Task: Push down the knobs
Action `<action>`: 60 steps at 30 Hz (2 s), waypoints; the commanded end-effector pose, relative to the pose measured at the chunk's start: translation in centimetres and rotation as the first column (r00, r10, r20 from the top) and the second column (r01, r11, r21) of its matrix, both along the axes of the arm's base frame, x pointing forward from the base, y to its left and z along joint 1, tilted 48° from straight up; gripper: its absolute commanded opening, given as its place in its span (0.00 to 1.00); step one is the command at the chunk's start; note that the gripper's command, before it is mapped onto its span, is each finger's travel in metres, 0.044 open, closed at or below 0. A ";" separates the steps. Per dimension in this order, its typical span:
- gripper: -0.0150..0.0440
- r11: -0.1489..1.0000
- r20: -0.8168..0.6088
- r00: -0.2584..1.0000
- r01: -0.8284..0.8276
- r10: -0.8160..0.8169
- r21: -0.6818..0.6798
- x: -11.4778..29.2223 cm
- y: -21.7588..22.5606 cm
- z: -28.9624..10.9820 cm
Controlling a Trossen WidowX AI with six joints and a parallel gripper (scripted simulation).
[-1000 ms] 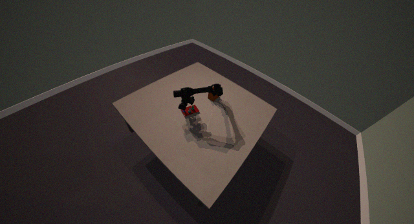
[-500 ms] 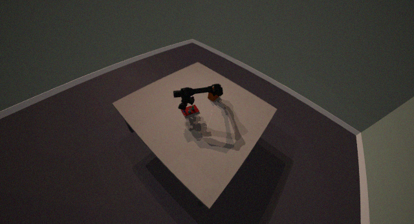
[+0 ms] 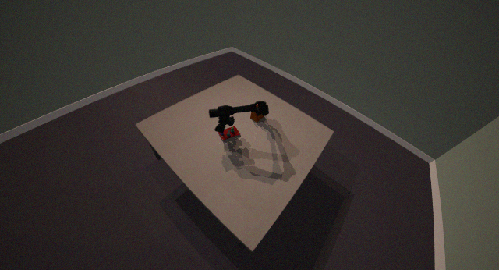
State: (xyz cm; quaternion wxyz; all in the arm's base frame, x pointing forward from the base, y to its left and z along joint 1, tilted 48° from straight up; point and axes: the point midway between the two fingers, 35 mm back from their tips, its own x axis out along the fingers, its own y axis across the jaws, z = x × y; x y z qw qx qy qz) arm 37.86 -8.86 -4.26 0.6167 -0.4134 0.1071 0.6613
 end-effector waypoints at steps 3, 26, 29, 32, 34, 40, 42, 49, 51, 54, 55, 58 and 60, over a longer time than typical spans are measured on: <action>0.25 0.999 -0.005 0.999 -0.052 0.052 0.014 0.5 2.5 -1.8; 0.25 0.999 -0.006 0.999 -0.052 0.052 0.012 0.5 1.1 -0.7; 0.25 0.999 -0.006 0.999 -0.052 0.052 0.012 0.5 0.8 -0.3; 0.25 0.999 -0.006 0.999 -0.052 0.052 0.012 0.5 0.4 0.0; 0.25 0.999 -0.006 0.999 -0.052 0.052 0.012 0.4 0.2 0.2; 0.25 0.999 -0.006 0.999 -0.052 0.052 0.012 0.4 -0.5 0.8; 0.25 0.999 -0.006 0.999 -0.052 0.052 0.012 0.3 -0.8 1.1; 0.25 0.999 -0.006 0.999 -0.052 0.052 0.012 0.2 -1.5 1.8; 0.30 0.999 -0.010 0.999 -0.049 0.050 0.017 0.2 -1.0 1.4; 0.43 0.999 -0.010 0.999 -0.049 0.050 0.017 0.2 -1.0 1.4; 0.48 0.999 -0.010 0.999 -0.049 0.050 0.017 0.2 -1.0 1.4; 0.61 0.999 -0.010 0.999 -0.049 0.050 0.017 0.2 -1.0 1.4; 0.70 0.999 -0.011 0.999 -0.049 0.049 0.016 -0.4 -1.2 1.7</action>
